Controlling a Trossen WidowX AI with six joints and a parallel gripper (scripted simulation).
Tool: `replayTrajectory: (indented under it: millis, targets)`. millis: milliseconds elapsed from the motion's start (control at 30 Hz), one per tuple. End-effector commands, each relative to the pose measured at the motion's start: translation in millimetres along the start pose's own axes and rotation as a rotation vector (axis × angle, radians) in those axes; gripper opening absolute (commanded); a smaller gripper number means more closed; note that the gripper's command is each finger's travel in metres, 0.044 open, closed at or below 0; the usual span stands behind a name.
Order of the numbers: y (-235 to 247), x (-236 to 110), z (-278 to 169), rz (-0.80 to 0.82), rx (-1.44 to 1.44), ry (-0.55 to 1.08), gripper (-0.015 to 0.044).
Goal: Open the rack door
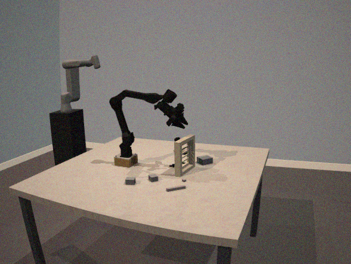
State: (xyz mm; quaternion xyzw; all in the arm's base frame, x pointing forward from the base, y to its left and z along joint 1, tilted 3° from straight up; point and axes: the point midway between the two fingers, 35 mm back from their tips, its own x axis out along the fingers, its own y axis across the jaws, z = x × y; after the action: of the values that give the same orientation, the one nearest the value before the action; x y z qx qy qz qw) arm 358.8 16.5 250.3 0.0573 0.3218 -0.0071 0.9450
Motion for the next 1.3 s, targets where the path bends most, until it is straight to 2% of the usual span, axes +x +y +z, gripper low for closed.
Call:
replayTrajectory:
  millis: [0, 533, 1067, 1267]
  targets:
    - [1.4, 3.9, -3.6, -0.011, 0.018, 0.071, 0.0299]
    - [8.0, 12.7, -31.0, -0.075, 0.070, 0.438, 0.0299]
    - [13.1, 2.3, -55.9, -0.180, 0.104, 0.796, 0.0299]
    - [13.4, 1.4, -58.5, -0.192, 0.106, 0.828, 0.0299]
